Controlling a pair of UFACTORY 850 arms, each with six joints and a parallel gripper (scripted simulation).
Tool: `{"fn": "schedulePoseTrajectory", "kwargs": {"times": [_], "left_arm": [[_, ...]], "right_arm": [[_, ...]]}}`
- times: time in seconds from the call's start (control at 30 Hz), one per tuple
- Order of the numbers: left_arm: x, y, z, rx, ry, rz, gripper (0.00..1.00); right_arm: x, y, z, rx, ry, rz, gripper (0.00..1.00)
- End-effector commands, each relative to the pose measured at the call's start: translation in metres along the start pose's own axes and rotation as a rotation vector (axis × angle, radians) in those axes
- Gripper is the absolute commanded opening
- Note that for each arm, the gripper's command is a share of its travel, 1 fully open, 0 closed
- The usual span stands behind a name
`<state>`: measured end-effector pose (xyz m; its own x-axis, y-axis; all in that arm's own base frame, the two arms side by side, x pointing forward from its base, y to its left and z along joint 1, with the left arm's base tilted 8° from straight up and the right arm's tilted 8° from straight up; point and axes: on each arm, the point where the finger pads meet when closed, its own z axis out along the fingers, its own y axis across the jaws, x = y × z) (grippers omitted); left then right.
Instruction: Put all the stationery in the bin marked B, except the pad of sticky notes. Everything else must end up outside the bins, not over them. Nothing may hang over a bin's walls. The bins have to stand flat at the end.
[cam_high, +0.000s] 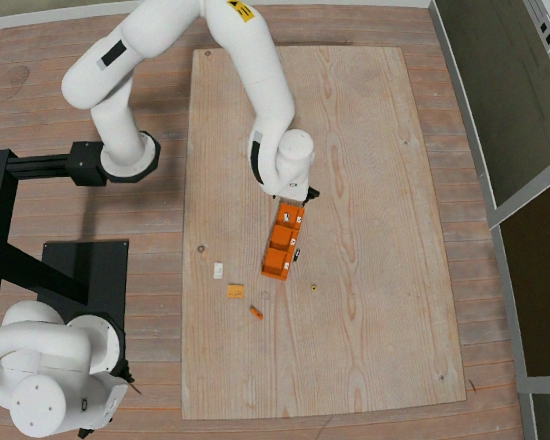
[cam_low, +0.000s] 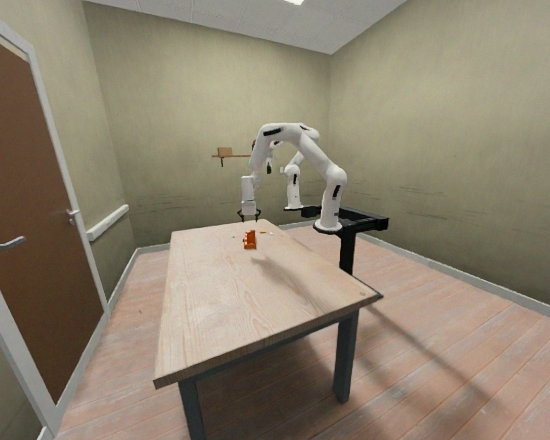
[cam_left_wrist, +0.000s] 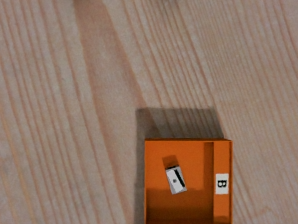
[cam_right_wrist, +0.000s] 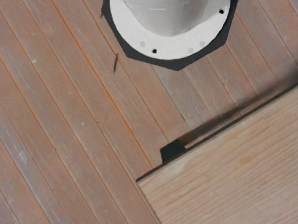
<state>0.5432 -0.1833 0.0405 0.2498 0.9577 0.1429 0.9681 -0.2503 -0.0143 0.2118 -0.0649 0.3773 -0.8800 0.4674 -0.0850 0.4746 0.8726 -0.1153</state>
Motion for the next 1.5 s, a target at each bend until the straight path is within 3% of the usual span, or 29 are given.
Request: {"fn": "schedulePoseTrajectory", "kwargs": {"times": [0.0, 0.1, 1.47], "left_arm": [[0.0, 0.0007, -0.0173, -0.002, 0.0, 0.0, 1.0], [0.0, 0.0007, -0.0272, -0.002, 0.0, 0.0, 1.0], [0.0, 0.0007, -0.0272, -0.001, 0.0, 0.0, 1.0]], "right_arm": [[-0.0005, 0.0001, -0.0007, -0.001, -0.001, 0.0, 1.0], [-0.0005, 0.0001, -0.0007, -0.001, -0.001, 0.0, 1.0], [-0.0005, 0.0001, -0.0007, -0.001, -0.001, 0.0, 1.0]]}}
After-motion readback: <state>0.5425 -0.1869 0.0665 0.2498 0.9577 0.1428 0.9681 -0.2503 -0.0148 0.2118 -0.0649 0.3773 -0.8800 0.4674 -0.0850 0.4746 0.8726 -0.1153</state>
